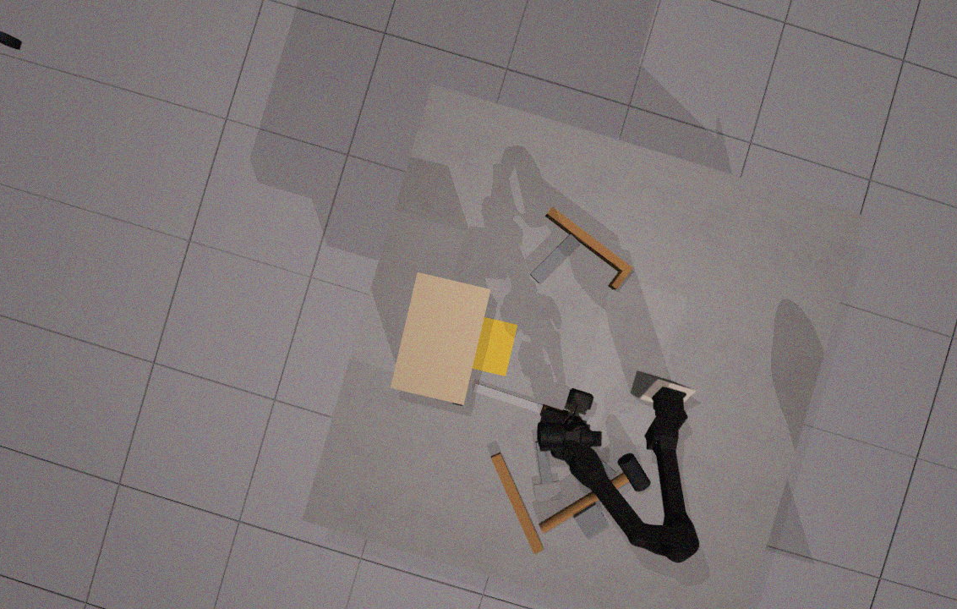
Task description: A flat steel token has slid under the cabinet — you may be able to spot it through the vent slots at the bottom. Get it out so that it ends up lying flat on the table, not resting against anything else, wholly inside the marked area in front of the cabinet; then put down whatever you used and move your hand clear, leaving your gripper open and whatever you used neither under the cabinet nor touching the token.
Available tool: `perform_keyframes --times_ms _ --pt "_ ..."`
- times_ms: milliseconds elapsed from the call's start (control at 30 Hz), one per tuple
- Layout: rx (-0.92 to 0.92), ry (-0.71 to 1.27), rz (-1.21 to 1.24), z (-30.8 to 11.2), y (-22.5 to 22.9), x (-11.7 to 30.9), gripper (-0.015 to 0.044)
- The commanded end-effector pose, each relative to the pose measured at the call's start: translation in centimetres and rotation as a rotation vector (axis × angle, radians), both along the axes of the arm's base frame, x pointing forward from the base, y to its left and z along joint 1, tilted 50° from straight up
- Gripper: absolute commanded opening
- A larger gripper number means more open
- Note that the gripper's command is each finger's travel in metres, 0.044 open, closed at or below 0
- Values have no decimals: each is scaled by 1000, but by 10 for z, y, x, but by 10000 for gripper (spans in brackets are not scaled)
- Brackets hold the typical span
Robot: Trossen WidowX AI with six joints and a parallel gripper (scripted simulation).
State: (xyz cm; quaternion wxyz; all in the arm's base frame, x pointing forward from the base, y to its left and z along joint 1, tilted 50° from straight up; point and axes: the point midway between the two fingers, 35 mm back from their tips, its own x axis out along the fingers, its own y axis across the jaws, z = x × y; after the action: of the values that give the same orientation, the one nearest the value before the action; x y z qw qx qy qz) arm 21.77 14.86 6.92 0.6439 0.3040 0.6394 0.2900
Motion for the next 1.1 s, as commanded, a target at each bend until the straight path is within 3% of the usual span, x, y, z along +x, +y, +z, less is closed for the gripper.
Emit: perform_keyframes --times_ms 0,233,400,667,767,1067 --pt "-1 -1 -1 0 0 0 270" --pt "0 4 -5 -2 2 -3 270" --pt "1 -2 0 0 1 0 139" --pt "1 -2 0 0 1 0 85" --pt "1 -2 0 0 1 0 6" --pt "1 7 -8 -1 1 5 0"
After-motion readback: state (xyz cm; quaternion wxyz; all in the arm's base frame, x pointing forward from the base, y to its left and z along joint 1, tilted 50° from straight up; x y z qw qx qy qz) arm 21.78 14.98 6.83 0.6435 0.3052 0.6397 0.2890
